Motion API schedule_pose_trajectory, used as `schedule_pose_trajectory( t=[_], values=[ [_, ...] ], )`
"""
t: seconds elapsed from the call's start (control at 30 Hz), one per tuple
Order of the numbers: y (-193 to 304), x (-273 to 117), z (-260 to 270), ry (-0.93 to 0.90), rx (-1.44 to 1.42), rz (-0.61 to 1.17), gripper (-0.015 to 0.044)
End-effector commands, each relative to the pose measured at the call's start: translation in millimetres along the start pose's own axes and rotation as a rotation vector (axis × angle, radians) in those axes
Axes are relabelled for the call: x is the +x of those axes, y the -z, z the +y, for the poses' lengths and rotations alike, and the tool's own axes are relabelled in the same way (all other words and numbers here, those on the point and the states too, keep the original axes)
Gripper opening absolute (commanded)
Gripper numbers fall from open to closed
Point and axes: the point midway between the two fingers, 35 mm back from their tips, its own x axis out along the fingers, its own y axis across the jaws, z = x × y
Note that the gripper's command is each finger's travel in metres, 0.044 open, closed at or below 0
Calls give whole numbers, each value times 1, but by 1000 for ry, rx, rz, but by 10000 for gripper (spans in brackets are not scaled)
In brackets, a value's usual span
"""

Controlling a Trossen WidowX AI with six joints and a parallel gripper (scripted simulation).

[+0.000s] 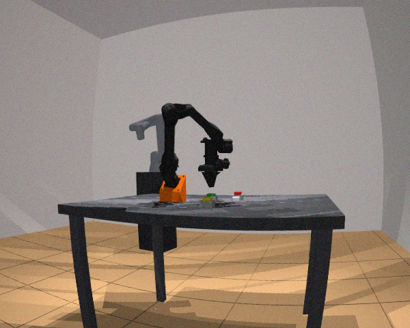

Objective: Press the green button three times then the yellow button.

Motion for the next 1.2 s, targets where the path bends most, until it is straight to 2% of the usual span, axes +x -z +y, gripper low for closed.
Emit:
schedule_pose_trajectory(
  t=[0.0,0.33,1.17],
  values=[
    [1,4,-1,8,-8,0,20],
    [1,5,-1,7,-8,0,20],
    [1,39,-2,9,-7,-1,20]
  ],
)
